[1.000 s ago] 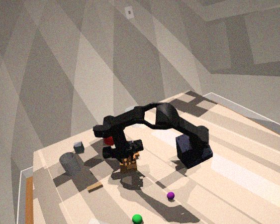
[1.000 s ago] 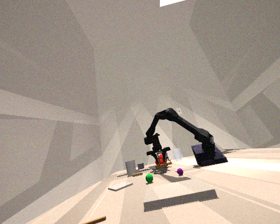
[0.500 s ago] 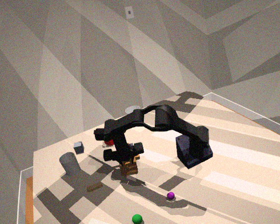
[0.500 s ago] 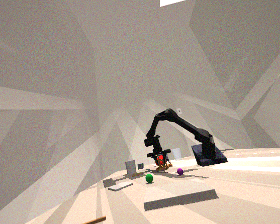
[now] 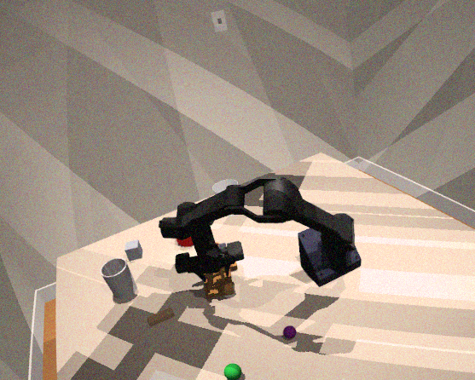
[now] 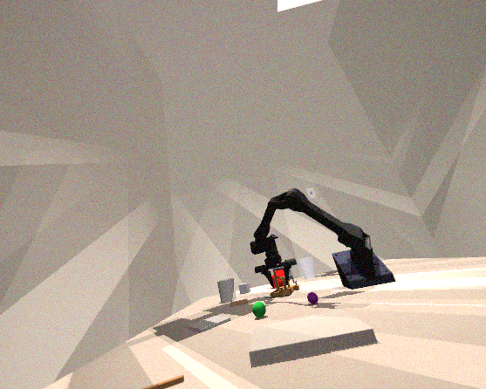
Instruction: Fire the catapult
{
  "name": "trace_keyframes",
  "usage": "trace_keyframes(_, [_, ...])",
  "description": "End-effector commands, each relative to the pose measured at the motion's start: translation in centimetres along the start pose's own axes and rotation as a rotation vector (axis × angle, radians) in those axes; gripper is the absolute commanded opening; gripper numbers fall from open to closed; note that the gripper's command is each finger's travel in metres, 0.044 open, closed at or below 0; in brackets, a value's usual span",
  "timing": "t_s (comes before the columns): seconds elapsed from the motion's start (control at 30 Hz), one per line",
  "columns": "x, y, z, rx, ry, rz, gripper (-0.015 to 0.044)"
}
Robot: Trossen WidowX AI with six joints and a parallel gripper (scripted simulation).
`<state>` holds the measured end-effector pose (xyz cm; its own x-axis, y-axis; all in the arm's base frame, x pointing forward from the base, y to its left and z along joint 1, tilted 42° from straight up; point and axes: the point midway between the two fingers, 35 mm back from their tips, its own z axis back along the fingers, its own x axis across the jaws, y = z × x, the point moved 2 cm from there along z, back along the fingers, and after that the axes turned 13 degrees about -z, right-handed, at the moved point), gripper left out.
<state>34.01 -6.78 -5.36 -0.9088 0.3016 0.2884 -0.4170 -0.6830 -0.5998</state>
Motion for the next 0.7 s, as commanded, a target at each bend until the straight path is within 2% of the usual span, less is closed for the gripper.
trace_keyframes(0.0, [-0.2, 0.0, 1.1, 0.001, 0.002, 0.002, 0.0394])
trace_keyframes(0.07, [-0.4, 0.0, 4.1, 0.004, 0.003, 0.001, 0.0440])
trace_keyframes(0.17, [-0.1, 0.1, 8.9, 0.005, 0.001, -0.001, 0.0440])
trace_keyframes(0.23, [0.1, 0.1, 10.0, 0.004, 0.001, -0.001, 0.0440])
trace_keyframes(0.3, [-0.2, 0.2, 8.6, 0.001, 0.006, -0.007, 0.0440])
trace_keyframes(0.53, [0.2, 0.1, 9.4, 0.002, 0.013, -0.005, 0.0440])
trace_keyframes(0.67, [0.2, 0.0, 5.2, 0.000, 0.013, -0.005, 0.0440])
